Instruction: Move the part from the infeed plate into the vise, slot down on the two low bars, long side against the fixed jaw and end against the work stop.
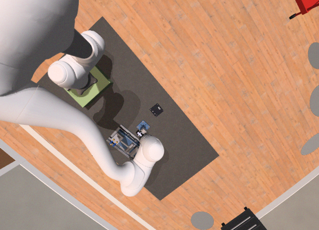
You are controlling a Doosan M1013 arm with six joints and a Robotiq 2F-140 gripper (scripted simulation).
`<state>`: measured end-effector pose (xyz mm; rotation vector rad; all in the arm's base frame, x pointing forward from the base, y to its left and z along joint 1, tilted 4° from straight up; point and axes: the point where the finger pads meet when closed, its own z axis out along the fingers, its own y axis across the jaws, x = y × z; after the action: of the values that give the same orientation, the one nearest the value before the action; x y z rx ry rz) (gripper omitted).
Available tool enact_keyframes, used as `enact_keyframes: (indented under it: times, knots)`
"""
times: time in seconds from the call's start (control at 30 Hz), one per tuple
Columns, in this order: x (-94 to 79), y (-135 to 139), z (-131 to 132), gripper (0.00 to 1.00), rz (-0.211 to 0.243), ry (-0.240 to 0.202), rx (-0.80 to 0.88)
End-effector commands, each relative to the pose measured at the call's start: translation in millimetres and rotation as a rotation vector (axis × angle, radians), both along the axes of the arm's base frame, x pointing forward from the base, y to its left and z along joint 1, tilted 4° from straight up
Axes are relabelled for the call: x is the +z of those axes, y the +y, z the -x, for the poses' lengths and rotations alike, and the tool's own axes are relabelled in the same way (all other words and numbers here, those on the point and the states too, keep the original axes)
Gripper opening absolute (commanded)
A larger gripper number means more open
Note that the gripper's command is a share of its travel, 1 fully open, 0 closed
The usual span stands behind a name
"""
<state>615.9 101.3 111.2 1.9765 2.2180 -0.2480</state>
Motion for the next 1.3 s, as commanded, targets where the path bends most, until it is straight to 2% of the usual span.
enact_keyframes:
  times: [0.0, 0.5, 0.57, 1.0, 1.27]
  knots:
    - [-2.2, -1.7, 3.5, 0.0, -0.027, 0.007, 0.0]
    - [-1.7, -5.3, 3.0, 0.0, -0.168, 0.023, -0.002]
    - [-1.7, -5.3, 3.0, 0.0, -0.168, 0.023, -0.002]
    - [-1.6, -7.4, 2.7, 0.0, -0.252, 0.032, -0.004]
    - [-1.7, -8.0, 2.7, 0.0, -0.276, 0.036, -0.004]
